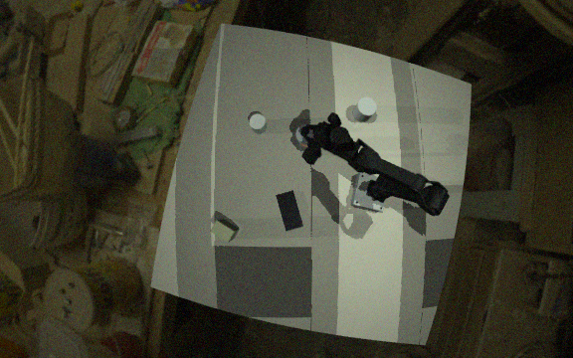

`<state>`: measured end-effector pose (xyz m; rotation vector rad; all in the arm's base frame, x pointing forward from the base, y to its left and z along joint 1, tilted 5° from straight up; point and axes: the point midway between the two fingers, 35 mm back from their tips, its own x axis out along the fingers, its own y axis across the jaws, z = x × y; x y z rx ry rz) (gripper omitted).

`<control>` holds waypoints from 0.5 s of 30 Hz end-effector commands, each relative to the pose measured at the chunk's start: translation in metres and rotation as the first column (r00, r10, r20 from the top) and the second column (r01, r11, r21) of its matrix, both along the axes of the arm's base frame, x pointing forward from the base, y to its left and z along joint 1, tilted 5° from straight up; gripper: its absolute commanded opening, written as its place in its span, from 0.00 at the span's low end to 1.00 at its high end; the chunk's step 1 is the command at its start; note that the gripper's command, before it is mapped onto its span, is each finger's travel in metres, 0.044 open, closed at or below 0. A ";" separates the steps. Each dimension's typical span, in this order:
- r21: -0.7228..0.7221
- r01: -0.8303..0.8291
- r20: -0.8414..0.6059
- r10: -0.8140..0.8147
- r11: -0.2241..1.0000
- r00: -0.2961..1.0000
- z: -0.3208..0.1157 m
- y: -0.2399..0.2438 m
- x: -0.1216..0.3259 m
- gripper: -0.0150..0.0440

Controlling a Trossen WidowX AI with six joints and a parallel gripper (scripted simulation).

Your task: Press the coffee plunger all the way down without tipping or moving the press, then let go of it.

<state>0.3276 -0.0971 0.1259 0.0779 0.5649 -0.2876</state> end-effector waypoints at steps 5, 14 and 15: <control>0.000 0.000 -0.001 0.000 1.000 1.000 0.000 0.000 0.000 0.47; 0.000 0.000 -0.001 0.000 1.000 1.000 0.000 0.000 0.000 0.82; 0.000 0.000 -0.001 0.000 1.000 1.000 0.000 0.000 0.000 0.87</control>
